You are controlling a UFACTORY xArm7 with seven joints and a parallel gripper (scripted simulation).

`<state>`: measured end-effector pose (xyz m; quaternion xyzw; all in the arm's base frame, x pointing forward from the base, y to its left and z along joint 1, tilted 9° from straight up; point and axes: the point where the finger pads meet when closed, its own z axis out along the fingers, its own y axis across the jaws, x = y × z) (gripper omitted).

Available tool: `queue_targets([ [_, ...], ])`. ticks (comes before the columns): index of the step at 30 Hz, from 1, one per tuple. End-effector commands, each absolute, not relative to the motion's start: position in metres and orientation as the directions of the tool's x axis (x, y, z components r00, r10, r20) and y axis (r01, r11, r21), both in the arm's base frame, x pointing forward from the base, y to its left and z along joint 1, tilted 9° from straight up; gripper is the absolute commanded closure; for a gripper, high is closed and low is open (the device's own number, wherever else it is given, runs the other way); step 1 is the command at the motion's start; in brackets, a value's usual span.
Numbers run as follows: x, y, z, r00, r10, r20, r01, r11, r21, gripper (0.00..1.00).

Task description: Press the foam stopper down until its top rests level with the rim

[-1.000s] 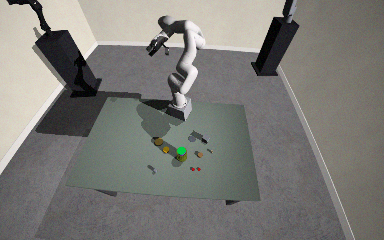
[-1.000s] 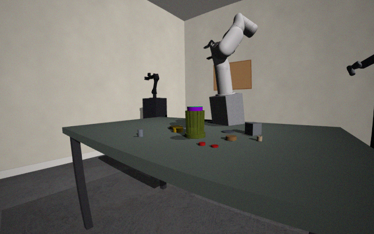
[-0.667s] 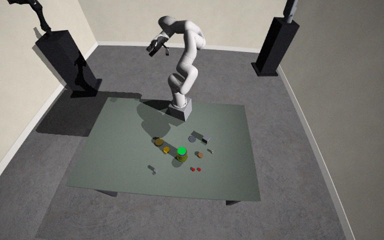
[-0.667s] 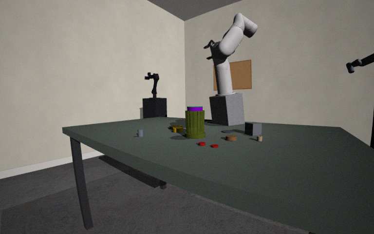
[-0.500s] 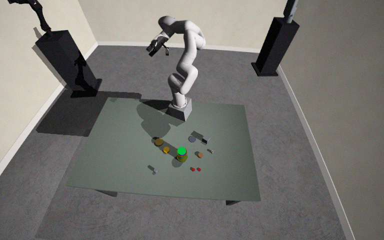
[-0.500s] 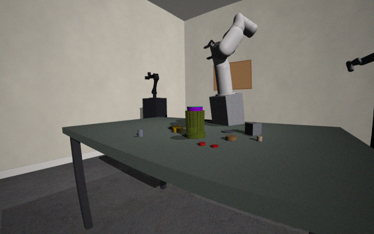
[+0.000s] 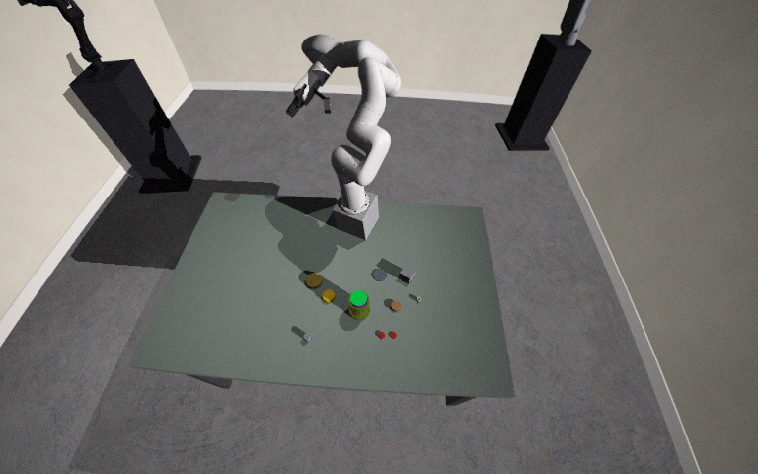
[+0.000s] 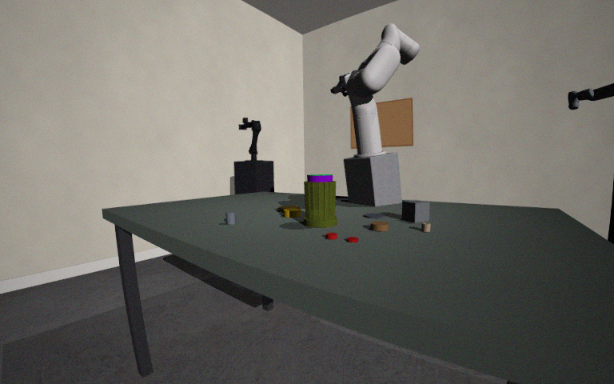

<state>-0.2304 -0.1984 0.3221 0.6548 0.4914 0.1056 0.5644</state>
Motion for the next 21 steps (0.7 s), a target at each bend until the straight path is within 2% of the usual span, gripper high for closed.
queue_targets([
  [1, -0.208, -0.214, 0.308, 0.362, 0.824, -0.436, 0.546, 0.192, 0.816, 1.0],
  [4, -0.2, -0.219, 0.303, 0.309, 0.842, -0.443, 0.55, 0.221, 0.805, 1.0],
  [9, -0.146, -0.242, 0.268, -0.042, 0.877, -0.478, 0.532, 0.425, 0.733, 1.0],
  [10, -0.146, -0.242, 0.268, -0.051, 0.877, -0.479, 0.53, 0.43, 0.731, 1.0],
  [12, -0.12, -0.249, 0.251, -0.228, 0.841, -0.491, 0.485, 0.535, 0.691, 1.0],
  [13, -0.12, -0.249, 0.251, -0.231, 0.84, -0.491, 0.484, 0.537, 0.691, 1.0],
  [17, -0.079, -0.257, 0.224, -0.499, 0.705, -0.504, 0.357, 0.697, 0.622, 1.0],
  [19, -0.065, -0.259, 0.214, -0.596, 0.624, -0.505, 0.286, 0.753, 0.593, 1.0],
  [21, -0.065, -0.259, 0.214, -0.596, 0.624, -0.505, 0.286, 0.753, 0.593, 1.0],
])
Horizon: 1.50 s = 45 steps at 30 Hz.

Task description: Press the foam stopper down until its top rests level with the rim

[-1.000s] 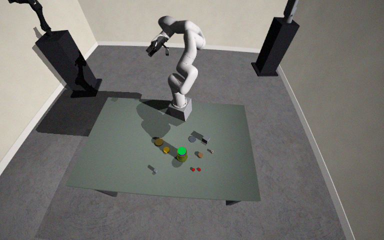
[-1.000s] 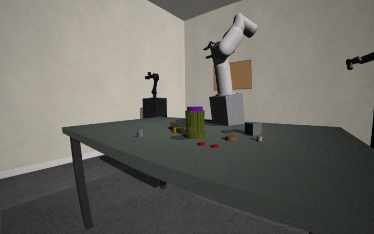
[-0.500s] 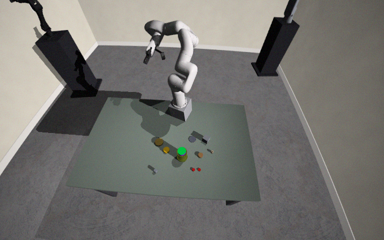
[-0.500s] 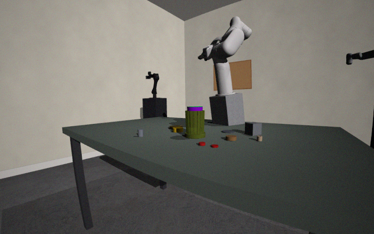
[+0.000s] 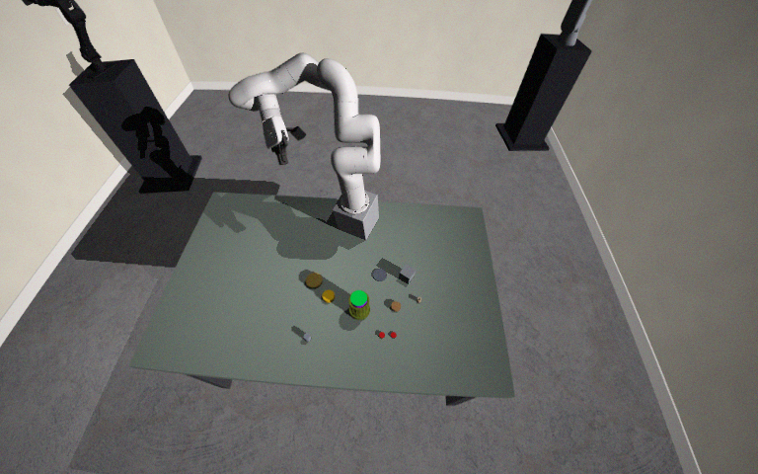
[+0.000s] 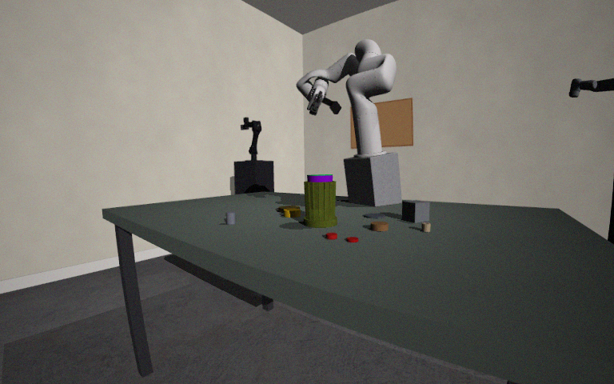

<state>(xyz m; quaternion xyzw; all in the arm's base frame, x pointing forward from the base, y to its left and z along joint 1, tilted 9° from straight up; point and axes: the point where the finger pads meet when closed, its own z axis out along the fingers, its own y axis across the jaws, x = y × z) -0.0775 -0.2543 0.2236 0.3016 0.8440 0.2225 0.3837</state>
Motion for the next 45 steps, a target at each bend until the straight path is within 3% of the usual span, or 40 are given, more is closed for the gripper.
queue_targets([
  [1, -0.051, -0.26, 0.204, -0.675, 0.538, -0.505, 0.212, 0.797, 0.565, 1.0],
  [8, 0.006, -0.265, 0.166, -0.862, 0.122, -0.491, -0.134, 0.88, 0.455, 1.0],
  [15, 0.052, -0.266, 0.138, -0.837, -0.312, -0.45, -0.489, 0.796, 0.357, 1.0],
  [17, 0.052, -0.266, 0.138, -0.837, -0.312, -0.45, -0.489, 0.796, 0.357, 1.0],
  [19, 0.086, -0.265, 0.121, -0.735, -0.532, -0.421, -0.666, 0.682, 0.303, 1.0],
  [25, 0.122, -0.262, 0.105, -0.542, -0.753, -0.373, -0.84, 0.484, 0.245, 1.0],
  [30, 0.18, -0.249, 0.085, -0.227, -0.925, -0.304, -0.968, 0.179, 0.178, 1.0],
  [32, 0.2, -0.242, 0.079, -0.104, -0.955, -0.277, -0.985, 0.062, 0.158, 1.0],
  [34, 0.2, -0.242, 0.079, -0.104, -0.955, -0.277, -0.985, 0.062, 0.158, 1.0],
  [35, 0.22, -0.234, 0.074, 0.044, -0.969, -0.242, -0.987, -0.08, 0.138, 1.0],
  [38, 0.239, -0.225, 0.069, 0.162, -0.963, -0.214, -0.974, -0.191, 0.122, 1.0],
  [45, 0.31, -0.175, 0.055, 0.563, -0.82, -0.103, -0.818, -0.571, 0.077, 1.0],
])
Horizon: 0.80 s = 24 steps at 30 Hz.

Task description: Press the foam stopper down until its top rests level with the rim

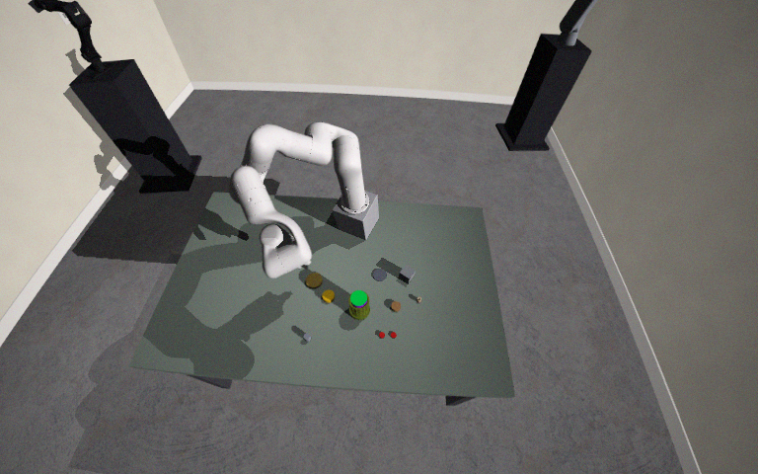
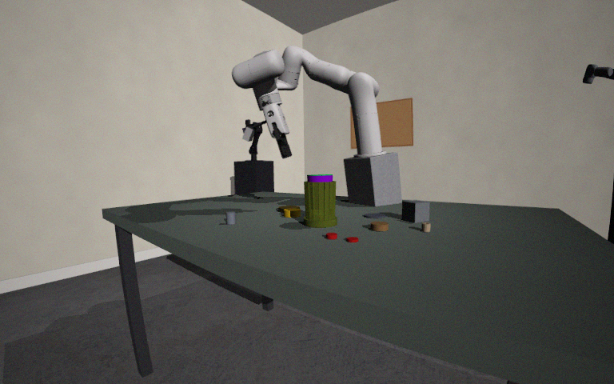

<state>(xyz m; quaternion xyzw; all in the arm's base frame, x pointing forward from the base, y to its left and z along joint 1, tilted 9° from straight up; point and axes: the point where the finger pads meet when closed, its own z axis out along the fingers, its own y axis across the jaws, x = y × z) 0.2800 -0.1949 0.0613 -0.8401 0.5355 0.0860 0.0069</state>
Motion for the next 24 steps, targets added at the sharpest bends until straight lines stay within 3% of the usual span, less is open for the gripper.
queue_targets([
  [1, 0.31, -0.175, 0.055, 0.563, -0.82, -0.103, -0.818, -0.571, 0.077, 1.0],
  [7, 0.351, -0.131, 0.048, 0.763, -0.646, -0.028, -0.644, -0.763, 0.06, 1.0],
  [24, 0.372, -0.102, 0.045, 0.85, -0.526, 0.015, -0.526, -0.849, 0.054, 1.0],
])
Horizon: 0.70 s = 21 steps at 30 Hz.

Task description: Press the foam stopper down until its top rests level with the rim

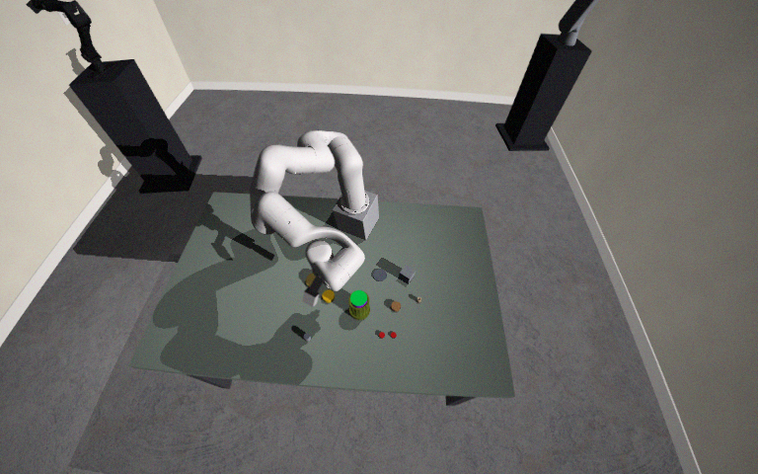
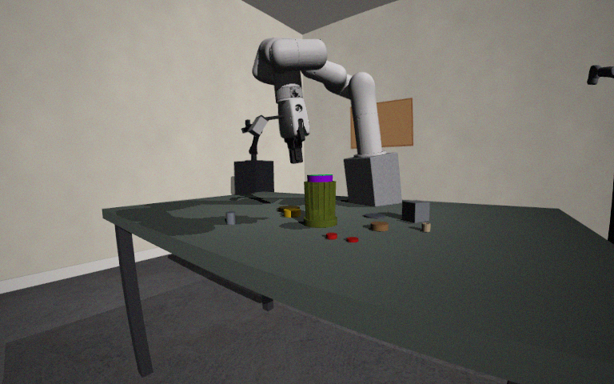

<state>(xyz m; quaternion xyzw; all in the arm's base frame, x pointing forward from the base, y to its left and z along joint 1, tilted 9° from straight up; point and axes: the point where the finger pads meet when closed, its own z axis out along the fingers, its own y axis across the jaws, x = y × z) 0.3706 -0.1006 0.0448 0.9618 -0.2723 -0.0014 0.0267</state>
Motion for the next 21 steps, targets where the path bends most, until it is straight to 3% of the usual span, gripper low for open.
queue_targets([
  [1, 0.372, -0.102, 0.045, 0.85, -0.526, 0.015, -0.526, -0.849, 0.054, 1.0],
  [21, 0.399, -0.052, 0.042, 0.943, -0.322, 0.082, -0.327, -0.944, 0.051, 1.0],
])
